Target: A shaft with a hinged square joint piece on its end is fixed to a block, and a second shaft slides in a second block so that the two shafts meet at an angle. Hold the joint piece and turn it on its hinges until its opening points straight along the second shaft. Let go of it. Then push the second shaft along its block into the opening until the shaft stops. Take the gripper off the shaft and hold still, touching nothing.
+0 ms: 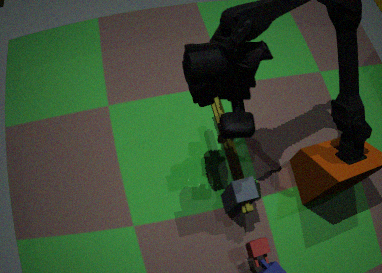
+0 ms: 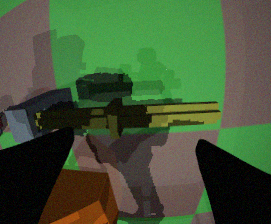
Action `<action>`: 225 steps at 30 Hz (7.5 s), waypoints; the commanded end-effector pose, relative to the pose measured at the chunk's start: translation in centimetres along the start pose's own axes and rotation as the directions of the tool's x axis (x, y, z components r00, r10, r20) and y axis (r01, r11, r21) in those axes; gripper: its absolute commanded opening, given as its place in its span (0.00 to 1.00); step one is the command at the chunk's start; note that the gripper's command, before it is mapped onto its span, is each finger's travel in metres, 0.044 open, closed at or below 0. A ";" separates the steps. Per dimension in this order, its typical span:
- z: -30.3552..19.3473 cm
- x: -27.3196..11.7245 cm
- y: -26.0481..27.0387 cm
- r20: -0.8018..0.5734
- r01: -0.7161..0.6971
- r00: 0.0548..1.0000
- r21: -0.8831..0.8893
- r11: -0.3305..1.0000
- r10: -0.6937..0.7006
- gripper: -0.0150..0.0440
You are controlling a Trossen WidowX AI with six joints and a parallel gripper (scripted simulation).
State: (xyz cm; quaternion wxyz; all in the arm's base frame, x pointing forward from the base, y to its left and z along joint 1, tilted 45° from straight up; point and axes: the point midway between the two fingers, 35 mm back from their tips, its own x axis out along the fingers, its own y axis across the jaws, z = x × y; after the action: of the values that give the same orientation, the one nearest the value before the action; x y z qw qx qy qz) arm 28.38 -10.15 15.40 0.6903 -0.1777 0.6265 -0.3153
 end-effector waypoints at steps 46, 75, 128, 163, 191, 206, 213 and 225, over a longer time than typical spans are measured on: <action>0.0 5.1 -3.5 -0.038 0.072 0.996 0.858 0.509 -0.077 1.00; -0.2 8.2 -3.8 -0.048 0.062 0.996 0.982 0.176 -0.080 1.00; -0.3 9.5 -4.0 -0.047 0.062 0.995 0.983 0.173 -0.087 0.37; -0.3 9.5 -4.0 -0.047 0.062 0.995 0.983 0.173 -0.087 0.37; -0.3 9.5 -4.0 -0.047 0.062 0.995 0.983 0.173 -0.087 0.37; -0.3 9.5 -4.0 -0.047 0.062 0.995 0.983 0.173 -0.087 0.37; -0.3 9.5 -4.0 -0.047 0.062 0.995 0.983 0.173 -0.087 0.37; -0.3 9.5 -4.0 -0.048 0.062 0.995 0.983 0.173 -0.087 0.37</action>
State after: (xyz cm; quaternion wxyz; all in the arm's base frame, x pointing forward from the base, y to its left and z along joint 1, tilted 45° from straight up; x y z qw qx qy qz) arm 27.42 -19.32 10.80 0.6333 0.2731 0.2623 -0.6750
